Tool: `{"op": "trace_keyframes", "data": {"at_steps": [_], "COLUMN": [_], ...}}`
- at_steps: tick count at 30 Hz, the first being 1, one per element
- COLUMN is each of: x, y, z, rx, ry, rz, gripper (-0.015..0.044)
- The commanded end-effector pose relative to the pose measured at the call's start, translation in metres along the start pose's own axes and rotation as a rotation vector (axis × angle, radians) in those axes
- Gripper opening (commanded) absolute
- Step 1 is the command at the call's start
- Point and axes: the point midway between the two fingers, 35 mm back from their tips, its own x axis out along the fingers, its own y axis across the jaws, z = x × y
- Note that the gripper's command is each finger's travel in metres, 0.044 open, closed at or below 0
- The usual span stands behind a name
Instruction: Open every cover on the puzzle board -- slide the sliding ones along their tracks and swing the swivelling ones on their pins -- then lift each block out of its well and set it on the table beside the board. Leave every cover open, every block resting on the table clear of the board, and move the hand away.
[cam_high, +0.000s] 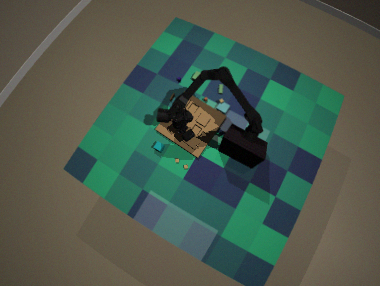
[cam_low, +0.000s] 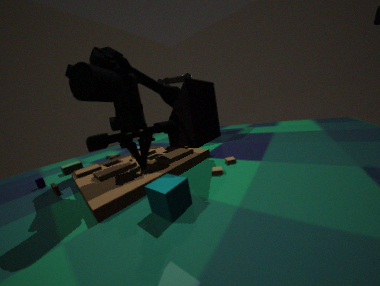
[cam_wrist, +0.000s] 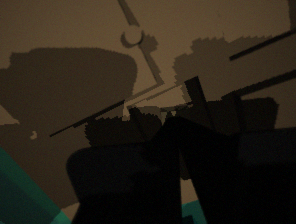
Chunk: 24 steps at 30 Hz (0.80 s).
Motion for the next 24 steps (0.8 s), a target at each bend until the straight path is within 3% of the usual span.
{"op": "trace_keyframes", "data": {"at_steps": [1,24], "x": [0.002,-0.014], "y": [0.001,0.0], "z": [0.002,-0.001], "rx": [0.009,0.023], "ry": [-0.004,-0.003], "rz": [0.001,0.001], "gripper": [0.0,0.0]}}
